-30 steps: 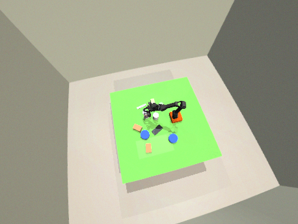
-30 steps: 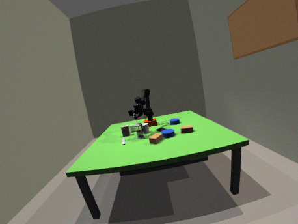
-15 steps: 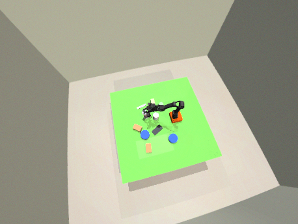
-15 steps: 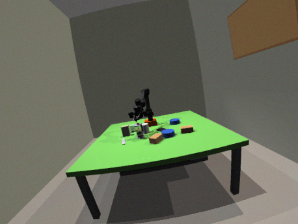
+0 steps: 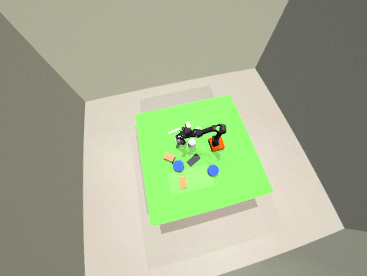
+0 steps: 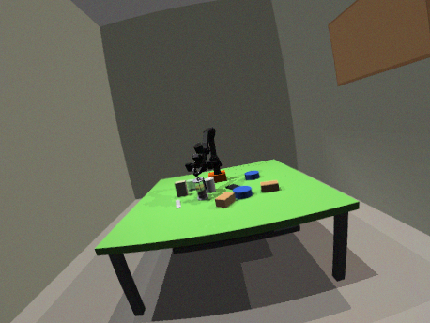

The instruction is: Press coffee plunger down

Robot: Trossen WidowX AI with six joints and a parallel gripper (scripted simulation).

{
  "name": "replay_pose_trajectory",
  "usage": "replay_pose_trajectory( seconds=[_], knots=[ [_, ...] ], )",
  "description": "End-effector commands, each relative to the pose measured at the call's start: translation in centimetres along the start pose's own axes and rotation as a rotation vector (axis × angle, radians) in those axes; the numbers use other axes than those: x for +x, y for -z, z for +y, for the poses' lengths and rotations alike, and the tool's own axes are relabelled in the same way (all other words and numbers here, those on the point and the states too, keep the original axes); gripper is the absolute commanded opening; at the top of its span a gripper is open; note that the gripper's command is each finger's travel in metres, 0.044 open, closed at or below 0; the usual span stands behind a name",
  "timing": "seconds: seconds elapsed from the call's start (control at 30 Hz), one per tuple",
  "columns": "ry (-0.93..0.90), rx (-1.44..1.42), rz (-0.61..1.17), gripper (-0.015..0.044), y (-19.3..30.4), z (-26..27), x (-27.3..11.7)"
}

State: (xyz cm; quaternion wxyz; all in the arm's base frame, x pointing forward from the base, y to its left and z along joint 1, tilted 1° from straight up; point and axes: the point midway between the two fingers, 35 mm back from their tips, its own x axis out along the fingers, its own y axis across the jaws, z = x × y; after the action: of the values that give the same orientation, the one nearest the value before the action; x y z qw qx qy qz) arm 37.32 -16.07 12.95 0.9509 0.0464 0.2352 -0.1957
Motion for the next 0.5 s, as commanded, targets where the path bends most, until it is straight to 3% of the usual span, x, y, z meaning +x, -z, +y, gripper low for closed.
replay_pose_trajectory(
  seconds=[0.0,0.47],
  knots=[
    [-0.001,0.004,0.037,0.0120,1.04,0.00,0.47],
    [-0.001,0.004,0.037,0.0120,0.84,-0.01,0.62]
  ],
)
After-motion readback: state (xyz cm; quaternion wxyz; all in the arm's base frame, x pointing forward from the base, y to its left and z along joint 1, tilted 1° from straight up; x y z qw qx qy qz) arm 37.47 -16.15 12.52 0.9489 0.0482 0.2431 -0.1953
